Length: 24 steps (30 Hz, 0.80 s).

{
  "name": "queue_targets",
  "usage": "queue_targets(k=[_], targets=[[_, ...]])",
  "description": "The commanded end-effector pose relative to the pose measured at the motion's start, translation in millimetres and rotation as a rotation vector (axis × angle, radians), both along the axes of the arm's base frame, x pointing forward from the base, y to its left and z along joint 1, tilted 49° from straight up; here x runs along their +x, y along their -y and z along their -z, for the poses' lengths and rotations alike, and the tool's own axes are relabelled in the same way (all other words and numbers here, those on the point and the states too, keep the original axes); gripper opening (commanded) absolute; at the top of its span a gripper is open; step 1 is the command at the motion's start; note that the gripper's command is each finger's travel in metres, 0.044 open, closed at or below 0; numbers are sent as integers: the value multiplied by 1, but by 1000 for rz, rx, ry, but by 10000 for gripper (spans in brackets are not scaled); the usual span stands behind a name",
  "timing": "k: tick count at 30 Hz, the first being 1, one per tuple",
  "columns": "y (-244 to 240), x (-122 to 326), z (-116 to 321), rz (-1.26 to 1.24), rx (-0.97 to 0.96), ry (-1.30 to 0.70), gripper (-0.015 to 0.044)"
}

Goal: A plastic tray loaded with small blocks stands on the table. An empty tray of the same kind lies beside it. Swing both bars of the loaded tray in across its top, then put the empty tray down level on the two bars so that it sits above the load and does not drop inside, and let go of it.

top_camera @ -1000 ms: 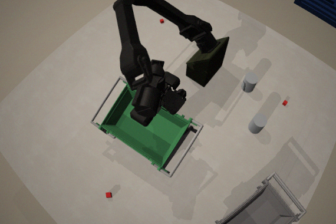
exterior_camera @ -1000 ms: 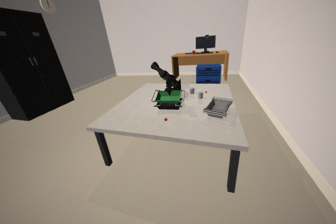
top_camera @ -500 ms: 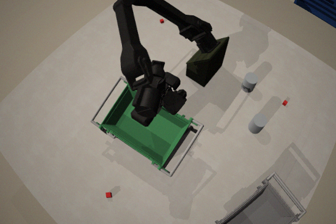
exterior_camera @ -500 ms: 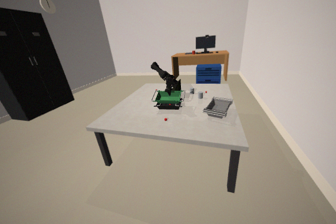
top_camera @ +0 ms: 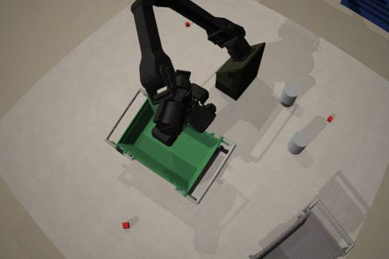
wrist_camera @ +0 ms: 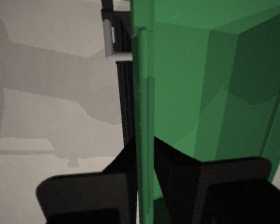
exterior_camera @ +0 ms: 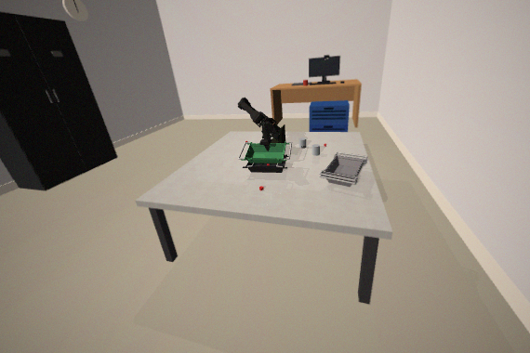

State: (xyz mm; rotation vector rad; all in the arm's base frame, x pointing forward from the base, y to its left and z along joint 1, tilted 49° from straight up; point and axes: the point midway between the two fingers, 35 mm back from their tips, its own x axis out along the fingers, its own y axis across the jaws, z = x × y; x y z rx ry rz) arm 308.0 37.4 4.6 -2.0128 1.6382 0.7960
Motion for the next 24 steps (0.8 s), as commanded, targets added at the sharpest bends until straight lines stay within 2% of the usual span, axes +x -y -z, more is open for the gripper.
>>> queue_targets(k=[1, 24], targets=[[5, -2, 2, 11, -4, -15, 0], [11, -4, 7, 11, -4, -15, 0]])
